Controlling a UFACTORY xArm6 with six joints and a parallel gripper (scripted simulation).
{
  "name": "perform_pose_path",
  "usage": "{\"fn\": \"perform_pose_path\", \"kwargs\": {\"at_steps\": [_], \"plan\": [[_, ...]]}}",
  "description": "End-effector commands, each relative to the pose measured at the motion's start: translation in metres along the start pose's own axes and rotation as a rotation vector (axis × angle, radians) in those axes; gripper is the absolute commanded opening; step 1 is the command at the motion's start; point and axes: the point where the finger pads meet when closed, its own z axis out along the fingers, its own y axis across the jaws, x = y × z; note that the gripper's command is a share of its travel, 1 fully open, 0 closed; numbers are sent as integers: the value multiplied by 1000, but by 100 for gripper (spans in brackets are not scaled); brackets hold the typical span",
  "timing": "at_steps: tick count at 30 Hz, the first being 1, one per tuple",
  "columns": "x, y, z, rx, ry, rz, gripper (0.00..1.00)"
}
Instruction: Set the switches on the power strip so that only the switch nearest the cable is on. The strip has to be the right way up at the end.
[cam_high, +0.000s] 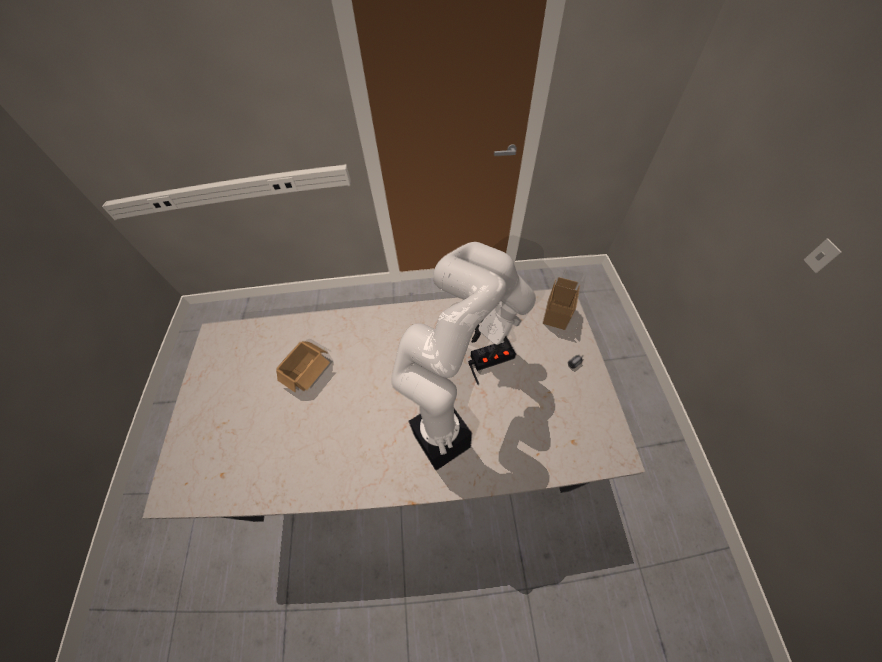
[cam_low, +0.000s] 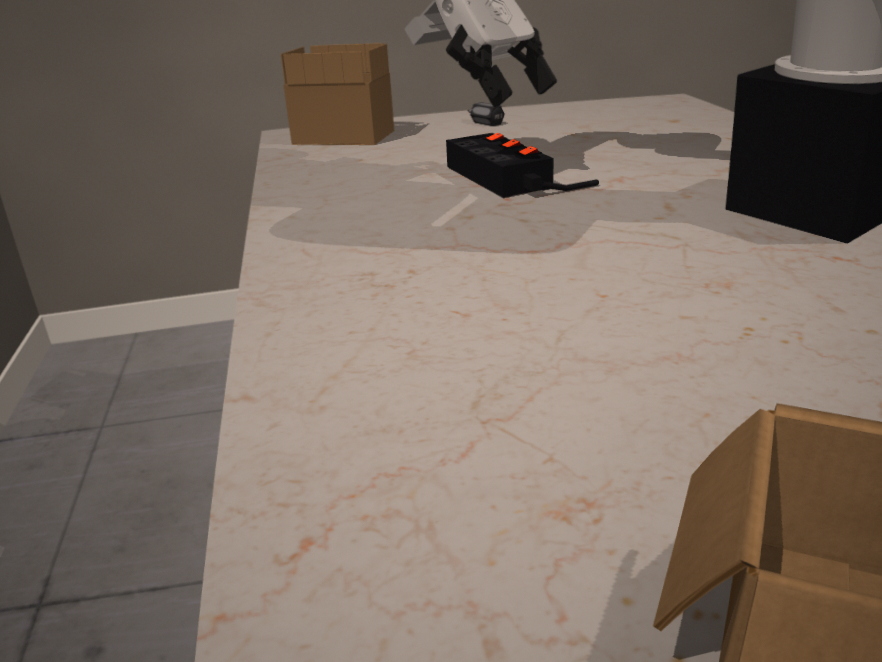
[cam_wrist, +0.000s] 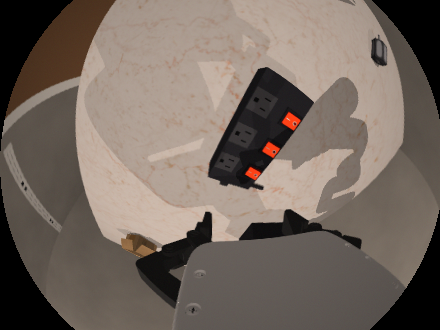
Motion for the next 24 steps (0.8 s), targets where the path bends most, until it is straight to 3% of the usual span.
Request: {"fn": "perform_pose_path", "kwargs": {"at_steps": [1,5,6,9,11,13,16,24], "plan": [[14,14,-1,16,127,-180,100],[18,20,-2,8,173,-253,100],[23,27,-3,-4,219,-326,100],[23,27,-3,-4,219,-326,100],[30,39,-6,-41,306,-468,100],[30,39,-6,-41,306,-468,100],[35,51,-9,-89,383,-600,100],[40,71,-17,-200,501,-815,100]]}}
